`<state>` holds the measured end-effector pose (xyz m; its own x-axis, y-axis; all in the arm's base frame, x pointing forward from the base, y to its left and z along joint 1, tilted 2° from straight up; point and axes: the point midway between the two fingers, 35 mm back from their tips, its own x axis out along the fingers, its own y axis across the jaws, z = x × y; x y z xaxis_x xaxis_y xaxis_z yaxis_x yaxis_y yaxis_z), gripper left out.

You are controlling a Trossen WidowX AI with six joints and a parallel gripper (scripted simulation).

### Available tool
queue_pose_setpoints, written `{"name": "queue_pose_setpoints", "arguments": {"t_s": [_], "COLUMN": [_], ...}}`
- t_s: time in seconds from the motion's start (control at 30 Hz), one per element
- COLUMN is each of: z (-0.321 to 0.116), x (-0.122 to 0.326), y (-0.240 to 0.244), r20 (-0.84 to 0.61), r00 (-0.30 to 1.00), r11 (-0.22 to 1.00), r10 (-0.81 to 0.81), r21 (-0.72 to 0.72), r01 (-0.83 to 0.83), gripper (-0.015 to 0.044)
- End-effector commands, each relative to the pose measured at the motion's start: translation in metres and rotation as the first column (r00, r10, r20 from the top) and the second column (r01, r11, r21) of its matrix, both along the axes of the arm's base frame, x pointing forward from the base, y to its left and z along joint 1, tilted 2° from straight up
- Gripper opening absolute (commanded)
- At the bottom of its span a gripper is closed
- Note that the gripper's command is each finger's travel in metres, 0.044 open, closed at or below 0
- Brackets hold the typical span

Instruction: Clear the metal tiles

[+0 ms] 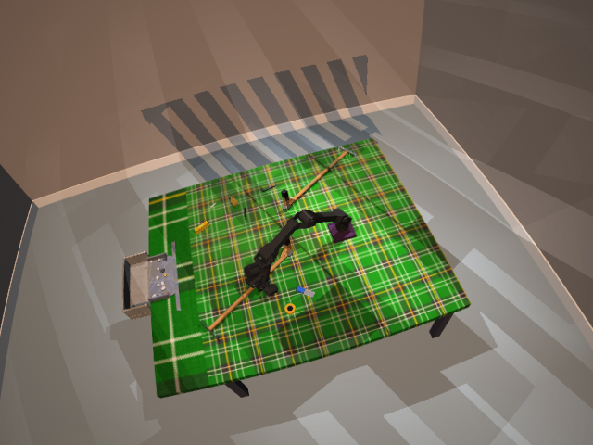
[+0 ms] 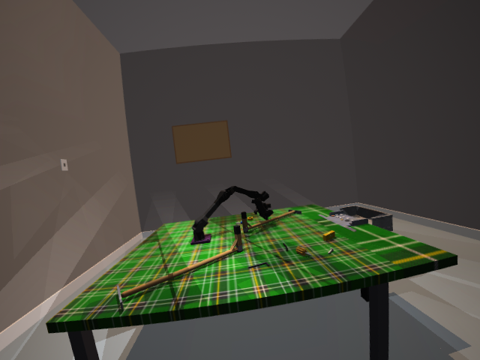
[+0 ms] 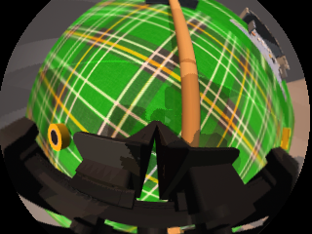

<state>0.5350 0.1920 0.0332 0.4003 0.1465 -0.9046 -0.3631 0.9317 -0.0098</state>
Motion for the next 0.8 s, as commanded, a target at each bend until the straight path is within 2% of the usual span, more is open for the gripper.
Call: {"name": "queue_pose_setpoints", "arguments": {"t_s": [0.0, 0.77], "z": [-0.002, -0.002], "x": [0.003, 0.014], "y": [-0.004, -0.024], "r20": [-0.005, -0.004], "r00": [1.000, 1.000], "r11": [1.000, 1.000], "r10": [0.006, 0.006], "r21": [-0.001, -0.003], "r01": [-0.006, -0.006], "gripper": [0.0000, 0.0000]}}
